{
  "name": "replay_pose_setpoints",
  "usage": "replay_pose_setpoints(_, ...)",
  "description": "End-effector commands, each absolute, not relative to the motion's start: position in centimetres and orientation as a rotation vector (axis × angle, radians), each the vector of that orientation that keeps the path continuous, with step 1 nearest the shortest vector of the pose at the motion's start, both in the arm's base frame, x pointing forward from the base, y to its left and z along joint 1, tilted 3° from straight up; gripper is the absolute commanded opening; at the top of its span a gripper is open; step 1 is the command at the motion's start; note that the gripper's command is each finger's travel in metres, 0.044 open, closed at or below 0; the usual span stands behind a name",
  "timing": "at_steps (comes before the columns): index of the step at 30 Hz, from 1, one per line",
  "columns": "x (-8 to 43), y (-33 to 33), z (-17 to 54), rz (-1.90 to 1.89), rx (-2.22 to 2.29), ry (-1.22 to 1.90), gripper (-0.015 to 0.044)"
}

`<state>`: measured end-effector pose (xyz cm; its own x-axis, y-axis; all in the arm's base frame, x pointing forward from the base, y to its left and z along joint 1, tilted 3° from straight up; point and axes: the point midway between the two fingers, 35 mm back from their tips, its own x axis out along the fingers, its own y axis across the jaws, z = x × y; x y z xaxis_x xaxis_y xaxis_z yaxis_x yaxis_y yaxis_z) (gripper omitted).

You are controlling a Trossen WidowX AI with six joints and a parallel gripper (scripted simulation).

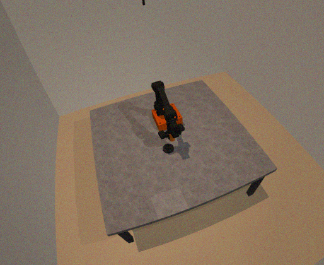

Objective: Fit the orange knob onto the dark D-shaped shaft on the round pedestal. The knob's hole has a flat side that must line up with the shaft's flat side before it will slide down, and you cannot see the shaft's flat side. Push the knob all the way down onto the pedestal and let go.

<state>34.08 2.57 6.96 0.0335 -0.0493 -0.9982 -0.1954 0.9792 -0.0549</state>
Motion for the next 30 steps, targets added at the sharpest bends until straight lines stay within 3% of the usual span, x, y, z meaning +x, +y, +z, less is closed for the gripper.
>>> replay_pose_setpoints(1,34.4,1.2,6.6,0.112,-0.199,1.534,0.0000)
replay_pose_setpoints(30,35.0,-1.2,3.8,0.110,-0.205,1.533,0.0000)
